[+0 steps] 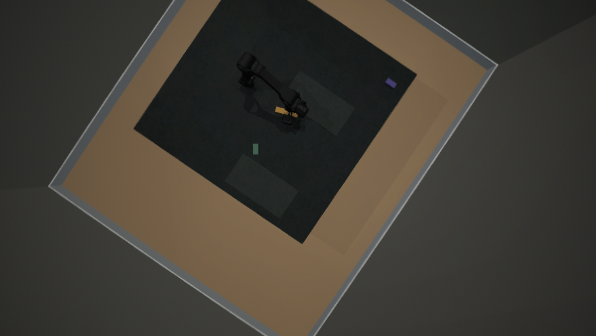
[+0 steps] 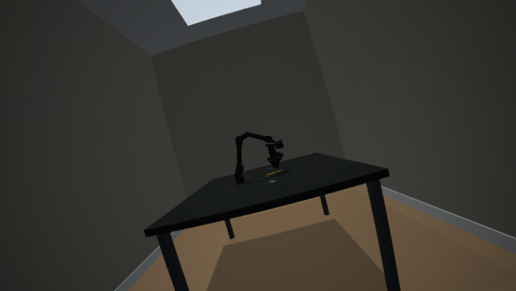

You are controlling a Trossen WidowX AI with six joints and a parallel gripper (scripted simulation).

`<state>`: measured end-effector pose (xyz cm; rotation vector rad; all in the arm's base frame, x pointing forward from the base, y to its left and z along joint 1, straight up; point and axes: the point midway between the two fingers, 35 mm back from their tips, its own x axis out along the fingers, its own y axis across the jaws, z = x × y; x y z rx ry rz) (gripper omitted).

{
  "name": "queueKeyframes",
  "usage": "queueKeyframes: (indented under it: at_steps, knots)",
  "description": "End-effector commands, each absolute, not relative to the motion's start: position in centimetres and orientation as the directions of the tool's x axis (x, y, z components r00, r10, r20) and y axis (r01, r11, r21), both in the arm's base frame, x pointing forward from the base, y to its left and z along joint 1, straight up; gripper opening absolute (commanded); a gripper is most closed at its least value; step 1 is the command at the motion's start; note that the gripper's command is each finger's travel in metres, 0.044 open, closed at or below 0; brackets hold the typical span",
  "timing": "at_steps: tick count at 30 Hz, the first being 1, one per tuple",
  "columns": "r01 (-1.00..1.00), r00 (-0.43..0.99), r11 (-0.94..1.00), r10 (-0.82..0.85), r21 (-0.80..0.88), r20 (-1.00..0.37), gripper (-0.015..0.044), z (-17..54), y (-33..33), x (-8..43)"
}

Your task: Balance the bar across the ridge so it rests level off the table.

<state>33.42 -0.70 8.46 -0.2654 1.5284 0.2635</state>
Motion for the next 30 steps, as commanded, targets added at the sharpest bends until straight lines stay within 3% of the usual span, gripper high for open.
queueKeyframes:
  at_steps: [1, 30]
  knots:
    - [-0.334, 0.027, 0.942, -0.001, -0.01, -1.0, 0.0315, 7.4, -0.8, 33.4]
    - [-0.334, 0.027, 0.942, -0.001, -0.01, -1.0, 0.0315, 4.8, -0.8, 33.4]
